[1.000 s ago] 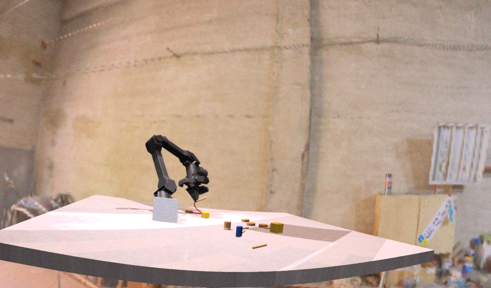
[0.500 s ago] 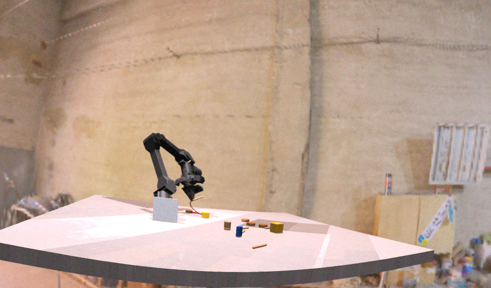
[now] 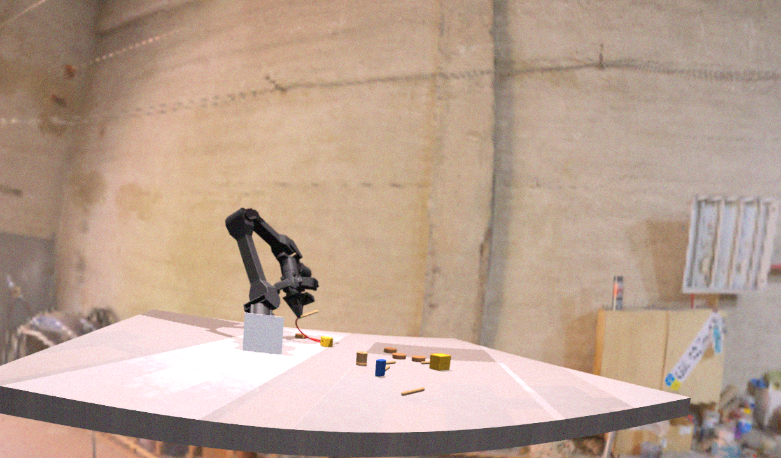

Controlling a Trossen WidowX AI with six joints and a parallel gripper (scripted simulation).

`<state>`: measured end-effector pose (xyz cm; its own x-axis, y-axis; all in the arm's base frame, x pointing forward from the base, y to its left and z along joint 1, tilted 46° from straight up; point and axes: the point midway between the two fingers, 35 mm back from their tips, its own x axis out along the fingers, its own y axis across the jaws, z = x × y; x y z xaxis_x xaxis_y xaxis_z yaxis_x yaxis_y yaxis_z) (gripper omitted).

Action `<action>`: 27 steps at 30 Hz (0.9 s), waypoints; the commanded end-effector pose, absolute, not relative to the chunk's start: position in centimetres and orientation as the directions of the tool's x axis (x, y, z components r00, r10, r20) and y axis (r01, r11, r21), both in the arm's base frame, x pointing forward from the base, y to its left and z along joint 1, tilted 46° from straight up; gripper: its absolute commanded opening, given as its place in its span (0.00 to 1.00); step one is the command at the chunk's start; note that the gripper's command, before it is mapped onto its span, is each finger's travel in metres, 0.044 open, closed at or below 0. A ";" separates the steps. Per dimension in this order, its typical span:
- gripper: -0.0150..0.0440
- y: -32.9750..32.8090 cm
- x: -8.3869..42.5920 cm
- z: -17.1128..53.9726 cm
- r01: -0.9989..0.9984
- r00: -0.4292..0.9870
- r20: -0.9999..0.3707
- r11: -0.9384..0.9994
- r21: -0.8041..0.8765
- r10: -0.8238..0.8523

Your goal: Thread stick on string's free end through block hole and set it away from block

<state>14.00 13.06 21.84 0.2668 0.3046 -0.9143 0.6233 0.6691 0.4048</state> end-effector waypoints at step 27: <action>0.25 12.0 9.8 21.7 0.393 0.350 -0.863 0.780 0.488 0.364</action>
<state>10.22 12.22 21.91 0.3418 0.3600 -0.8681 0.4234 0.7656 0.4843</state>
